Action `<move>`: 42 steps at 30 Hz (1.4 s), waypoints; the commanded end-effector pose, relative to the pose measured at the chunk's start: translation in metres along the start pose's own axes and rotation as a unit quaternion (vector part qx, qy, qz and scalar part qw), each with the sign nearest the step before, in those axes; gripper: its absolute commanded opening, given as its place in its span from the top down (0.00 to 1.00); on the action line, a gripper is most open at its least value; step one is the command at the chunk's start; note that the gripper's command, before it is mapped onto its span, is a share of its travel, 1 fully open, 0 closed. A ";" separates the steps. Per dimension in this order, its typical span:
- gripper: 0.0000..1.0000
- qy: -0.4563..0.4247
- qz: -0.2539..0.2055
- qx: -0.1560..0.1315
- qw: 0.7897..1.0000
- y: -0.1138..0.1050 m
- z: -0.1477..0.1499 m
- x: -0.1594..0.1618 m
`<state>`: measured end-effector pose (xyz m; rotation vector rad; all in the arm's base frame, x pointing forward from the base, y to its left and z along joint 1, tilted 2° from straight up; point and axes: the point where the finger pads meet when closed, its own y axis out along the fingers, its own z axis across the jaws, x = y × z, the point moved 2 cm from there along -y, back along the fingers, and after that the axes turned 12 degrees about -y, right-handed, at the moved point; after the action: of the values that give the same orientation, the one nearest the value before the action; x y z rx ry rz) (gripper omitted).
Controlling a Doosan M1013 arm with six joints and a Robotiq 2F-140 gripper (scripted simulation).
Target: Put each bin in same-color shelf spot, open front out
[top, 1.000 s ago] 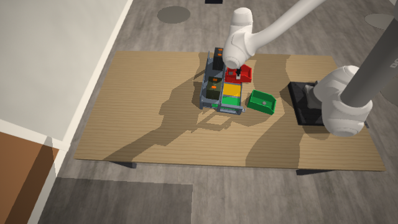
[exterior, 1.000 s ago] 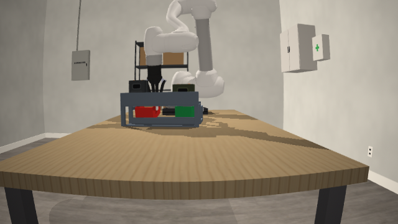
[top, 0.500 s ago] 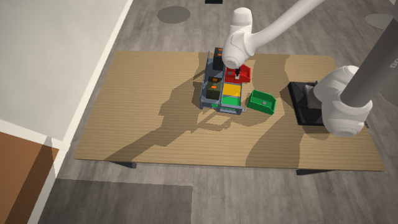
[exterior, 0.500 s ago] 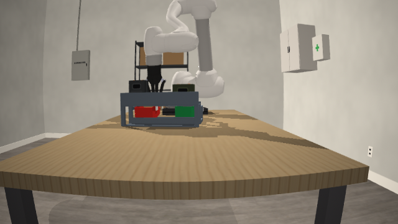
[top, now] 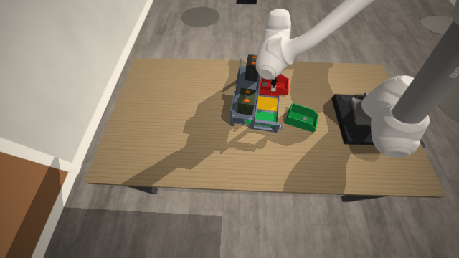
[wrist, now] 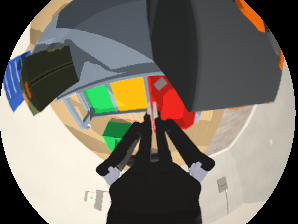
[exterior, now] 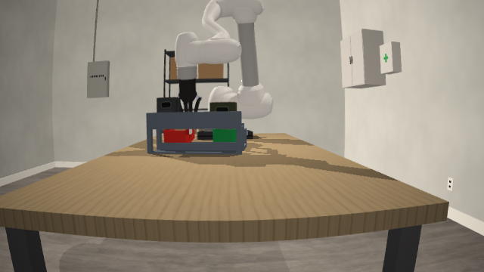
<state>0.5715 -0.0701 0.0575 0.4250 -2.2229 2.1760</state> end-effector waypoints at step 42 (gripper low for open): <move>0.90 0.000 0.015 0.003 1.000 0.002 0.000 0.002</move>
<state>0.5693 -0.0701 0.0555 0.3936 -2.2378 2.1985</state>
